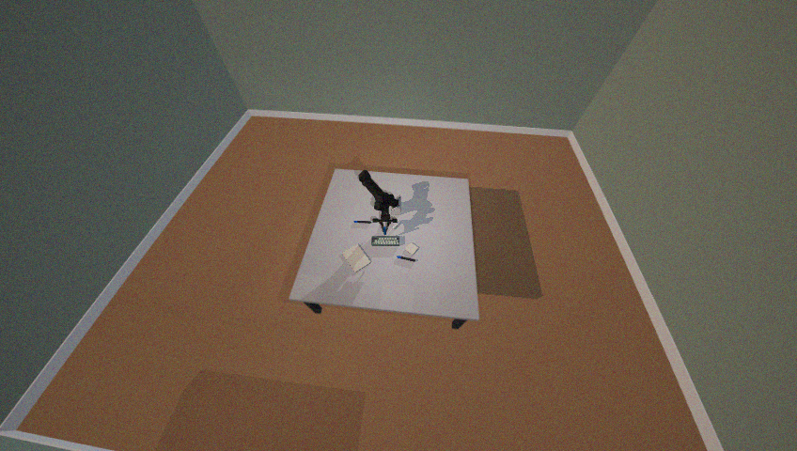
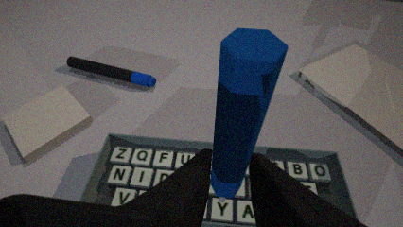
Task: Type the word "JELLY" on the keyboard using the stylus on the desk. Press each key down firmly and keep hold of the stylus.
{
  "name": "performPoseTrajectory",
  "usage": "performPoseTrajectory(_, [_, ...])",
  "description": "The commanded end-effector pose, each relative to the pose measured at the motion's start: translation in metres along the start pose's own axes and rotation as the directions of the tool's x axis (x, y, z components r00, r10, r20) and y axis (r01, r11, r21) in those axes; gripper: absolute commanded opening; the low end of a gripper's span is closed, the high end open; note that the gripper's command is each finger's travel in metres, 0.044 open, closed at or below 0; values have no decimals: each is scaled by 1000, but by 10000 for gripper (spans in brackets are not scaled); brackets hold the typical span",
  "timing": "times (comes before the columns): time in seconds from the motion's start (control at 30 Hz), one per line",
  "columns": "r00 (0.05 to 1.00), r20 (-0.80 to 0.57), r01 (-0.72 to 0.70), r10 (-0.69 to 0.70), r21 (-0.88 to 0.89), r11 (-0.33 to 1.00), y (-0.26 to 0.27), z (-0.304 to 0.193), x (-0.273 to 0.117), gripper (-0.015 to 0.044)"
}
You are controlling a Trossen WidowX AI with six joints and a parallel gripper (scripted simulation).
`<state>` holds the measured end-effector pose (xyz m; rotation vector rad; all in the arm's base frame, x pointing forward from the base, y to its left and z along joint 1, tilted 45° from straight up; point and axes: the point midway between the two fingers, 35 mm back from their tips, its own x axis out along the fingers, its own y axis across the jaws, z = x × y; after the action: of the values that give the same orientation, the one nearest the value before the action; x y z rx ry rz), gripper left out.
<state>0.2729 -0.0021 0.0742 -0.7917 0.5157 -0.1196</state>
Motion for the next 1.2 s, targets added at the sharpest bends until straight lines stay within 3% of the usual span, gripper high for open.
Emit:
performPoseTrajectory(0.0, [1000,8,-1,1,-3,1000,-1,2,0,0])
performPoseTrajectory(0.53, [1000,6,-3,3,-2,1000,-1,-14,12,0])
performPoseTrajectory(0.63, [1000,6,-3,3,-2,1000,-1,-15,12,79])
performPoseTrajectory(1.17, [1000,6,-3,3,-3,1000,0,-21,15,81])
